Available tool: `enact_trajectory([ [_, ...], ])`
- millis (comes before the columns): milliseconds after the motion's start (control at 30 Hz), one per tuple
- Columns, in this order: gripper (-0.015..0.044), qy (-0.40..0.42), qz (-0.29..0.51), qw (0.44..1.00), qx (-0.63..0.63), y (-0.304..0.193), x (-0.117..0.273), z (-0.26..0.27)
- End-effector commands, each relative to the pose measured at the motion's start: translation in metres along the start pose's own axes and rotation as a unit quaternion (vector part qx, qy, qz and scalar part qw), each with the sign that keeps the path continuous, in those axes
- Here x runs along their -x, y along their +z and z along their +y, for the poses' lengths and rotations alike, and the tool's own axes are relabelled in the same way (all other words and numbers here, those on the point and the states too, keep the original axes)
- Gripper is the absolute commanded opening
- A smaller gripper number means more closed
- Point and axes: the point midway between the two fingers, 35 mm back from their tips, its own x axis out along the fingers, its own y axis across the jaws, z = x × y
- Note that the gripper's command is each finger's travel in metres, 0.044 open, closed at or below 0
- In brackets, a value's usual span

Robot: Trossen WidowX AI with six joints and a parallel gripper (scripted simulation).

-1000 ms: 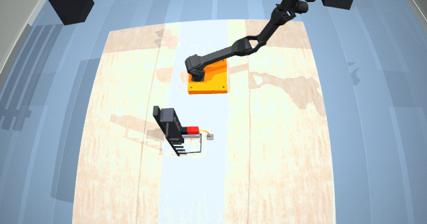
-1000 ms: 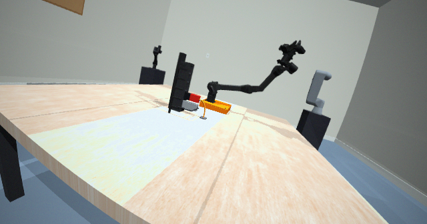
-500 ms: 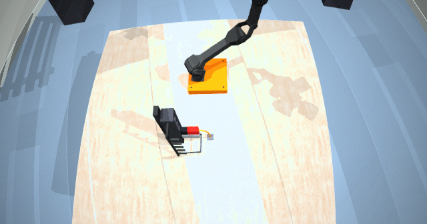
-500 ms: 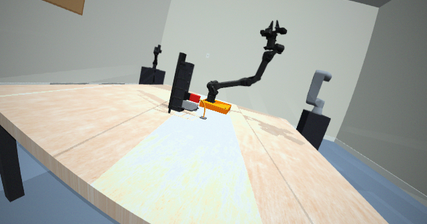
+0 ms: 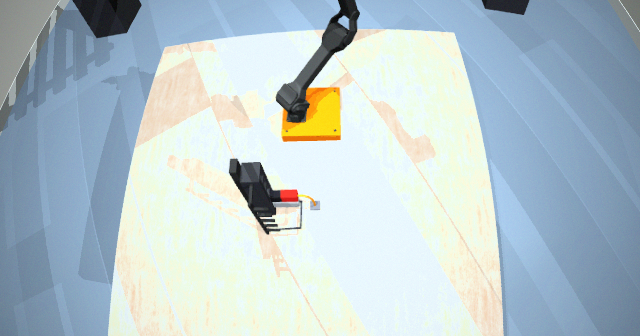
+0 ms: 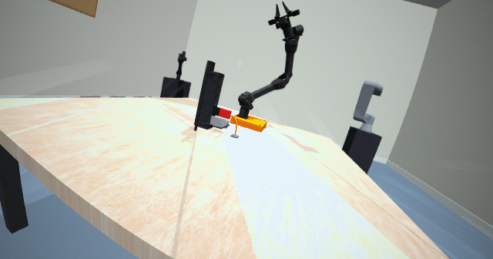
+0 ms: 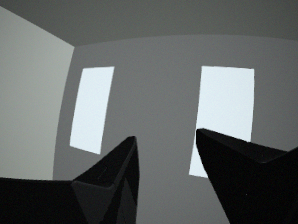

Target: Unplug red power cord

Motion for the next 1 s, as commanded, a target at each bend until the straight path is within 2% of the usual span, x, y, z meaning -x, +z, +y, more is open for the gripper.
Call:
enact_trajectory([
  [0, 0.016, 0.032, -0.068, 0.996, -0.043, 0.041, -0.027, 0.031],
  [233, 0.016, 0.096, -0.194, 0.968, -0.129, 0.128, -0.061, 0.08],
  [467, 0.016, 0.166, -0.309, 0.914, -0.203, 0.222, -0.069, 0.114],
  [667, 0.016, 0.228, -0.4, 0.853, -0.247, 0.301, -0.055, 0.132],
  [967, 0.016, 0.322, -0.507, 0.749, -0.281, 0.402, -0.007, 0.145],
])
